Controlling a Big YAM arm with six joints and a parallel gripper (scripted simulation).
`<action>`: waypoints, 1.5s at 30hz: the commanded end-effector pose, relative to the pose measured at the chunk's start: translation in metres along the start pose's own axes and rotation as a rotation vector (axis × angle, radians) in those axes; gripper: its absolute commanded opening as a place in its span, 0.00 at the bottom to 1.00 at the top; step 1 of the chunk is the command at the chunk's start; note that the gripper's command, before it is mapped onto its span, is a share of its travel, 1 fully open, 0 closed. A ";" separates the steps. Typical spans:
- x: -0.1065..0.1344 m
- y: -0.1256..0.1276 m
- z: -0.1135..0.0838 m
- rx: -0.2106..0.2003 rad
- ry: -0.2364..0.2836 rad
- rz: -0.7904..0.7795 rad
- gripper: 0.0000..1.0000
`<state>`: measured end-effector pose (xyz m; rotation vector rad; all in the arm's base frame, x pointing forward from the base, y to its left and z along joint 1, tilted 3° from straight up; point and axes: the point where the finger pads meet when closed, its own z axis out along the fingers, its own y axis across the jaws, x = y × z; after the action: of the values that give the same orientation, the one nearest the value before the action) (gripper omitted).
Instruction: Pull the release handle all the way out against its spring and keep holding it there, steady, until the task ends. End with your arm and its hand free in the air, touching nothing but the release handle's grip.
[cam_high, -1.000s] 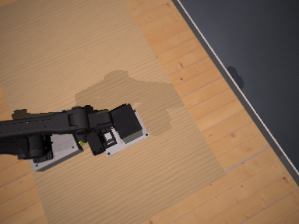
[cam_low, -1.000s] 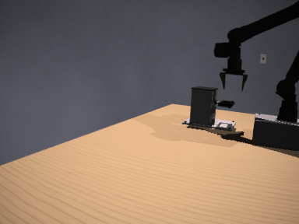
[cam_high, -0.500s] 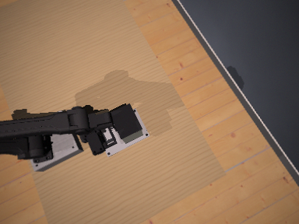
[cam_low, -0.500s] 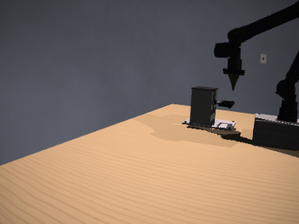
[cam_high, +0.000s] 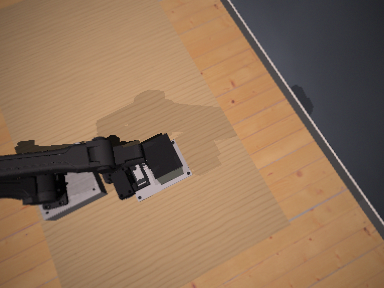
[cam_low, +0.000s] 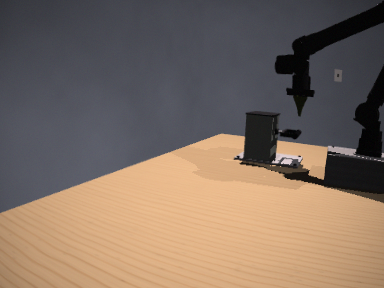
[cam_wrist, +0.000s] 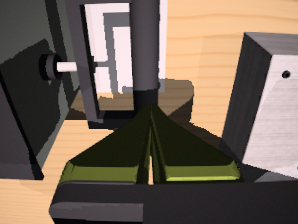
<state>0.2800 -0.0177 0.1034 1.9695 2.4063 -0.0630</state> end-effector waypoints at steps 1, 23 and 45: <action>0.001 0.002 -0.005 -0.026 -0.002 0.005 0.00; 0.001 0.002 -0.005 -0.026 -0.002 0.005 0.47; 0.001 0.002 -0.005 -0.026 -0.002 0.005 0.47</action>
<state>0.2800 -0.0177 0.1034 1.9697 2.4062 -0.0629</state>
